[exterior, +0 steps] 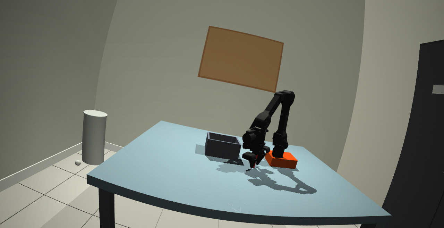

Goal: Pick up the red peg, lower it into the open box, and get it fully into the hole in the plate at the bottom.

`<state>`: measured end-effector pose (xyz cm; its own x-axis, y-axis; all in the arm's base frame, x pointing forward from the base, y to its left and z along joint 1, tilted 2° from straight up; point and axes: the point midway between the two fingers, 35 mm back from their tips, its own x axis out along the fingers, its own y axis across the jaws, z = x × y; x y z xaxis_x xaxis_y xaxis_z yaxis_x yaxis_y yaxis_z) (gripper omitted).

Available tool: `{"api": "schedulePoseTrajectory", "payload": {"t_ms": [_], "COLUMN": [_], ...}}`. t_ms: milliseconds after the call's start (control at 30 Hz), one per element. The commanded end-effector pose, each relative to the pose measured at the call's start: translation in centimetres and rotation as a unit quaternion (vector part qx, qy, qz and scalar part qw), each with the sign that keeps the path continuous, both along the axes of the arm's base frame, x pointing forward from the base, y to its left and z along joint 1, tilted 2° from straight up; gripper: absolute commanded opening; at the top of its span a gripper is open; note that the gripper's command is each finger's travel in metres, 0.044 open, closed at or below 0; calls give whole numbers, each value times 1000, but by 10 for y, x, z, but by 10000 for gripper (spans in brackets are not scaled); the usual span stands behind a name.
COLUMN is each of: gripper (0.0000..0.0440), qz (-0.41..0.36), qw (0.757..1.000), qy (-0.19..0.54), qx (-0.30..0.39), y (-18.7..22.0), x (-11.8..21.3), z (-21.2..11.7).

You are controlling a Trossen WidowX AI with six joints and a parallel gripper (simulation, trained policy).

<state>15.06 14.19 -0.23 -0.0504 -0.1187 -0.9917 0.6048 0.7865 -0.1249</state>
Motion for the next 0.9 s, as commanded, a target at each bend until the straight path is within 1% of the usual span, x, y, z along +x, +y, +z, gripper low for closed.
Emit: {"api": "schedulePoseTrajectory", "payload": {"t_ms": [0,133,167,200,600,867], "gripper": [117,24,5,0,0,0], "qz": [-8,-12,-12,-12,7,-4], "qw": [1000,1000,999,999,999,997], "qy": [7,15,17,19,-32,-67], "qx": [-12,-25,-28,-31,-40,-42], "y": [-4,-6,-6,-7,-5,-9], "x": [-1,-2,-2,-2,25,43], "z": [-7,-8,-9,-9,39,78]}}
